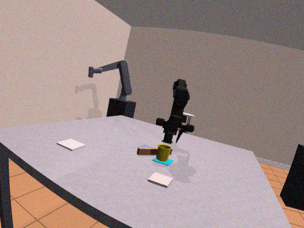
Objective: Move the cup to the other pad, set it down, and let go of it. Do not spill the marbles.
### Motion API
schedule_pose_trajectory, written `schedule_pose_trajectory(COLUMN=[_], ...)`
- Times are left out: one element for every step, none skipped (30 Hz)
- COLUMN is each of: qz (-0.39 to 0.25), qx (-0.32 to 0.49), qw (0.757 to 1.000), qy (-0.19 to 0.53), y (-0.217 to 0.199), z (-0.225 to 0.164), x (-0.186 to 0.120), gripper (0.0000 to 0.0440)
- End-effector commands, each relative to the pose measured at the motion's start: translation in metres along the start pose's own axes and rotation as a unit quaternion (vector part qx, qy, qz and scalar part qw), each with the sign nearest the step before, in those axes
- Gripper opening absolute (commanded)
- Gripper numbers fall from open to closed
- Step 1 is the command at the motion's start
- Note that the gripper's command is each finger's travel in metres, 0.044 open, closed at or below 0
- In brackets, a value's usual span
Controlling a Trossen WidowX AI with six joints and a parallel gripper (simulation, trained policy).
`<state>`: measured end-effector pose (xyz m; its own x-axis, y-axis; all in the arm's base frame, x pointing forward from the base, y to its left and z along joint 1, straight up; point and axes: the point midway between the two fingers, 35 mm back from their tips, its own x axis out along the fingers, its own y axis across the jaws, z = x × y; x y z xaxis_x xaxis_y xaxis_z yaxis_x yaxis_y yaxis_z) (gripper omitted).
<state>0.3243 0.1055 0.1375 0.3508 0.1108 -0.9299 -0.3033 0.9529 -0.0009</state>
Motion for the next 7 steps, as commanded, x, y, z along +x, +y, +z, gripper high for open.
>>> schedule_pose_trajectory(qz=[0.002, 0.001, 0.001, 0.0, 0.0, -0.001, -0.001], qx=[0.008, 0.01, 0.011, 0.013, 0.015, 0.017, 0.019], qw=[1.0, 1.0, 1.0, 1.0, 0.999, 0.999, 0.999], qy=[-0.017, -0.02, -0.024, -0.028, -0.031, -0.035, -0.038], y=[-0.002, -0.003, -0.004, -0.005, -0.006, -0.008, -0.009], z=[0.005, 0.006, 0.007, 0.009, 0.01, 0.011, 0.013], x=[-0.013, -0.016, -0.019, -0.022, -0.025, -0.027, -0.03], gripper=[0.0277, 0.03, 0.0324, 0.0348, 0.0373, 0.0399, 0.0424])
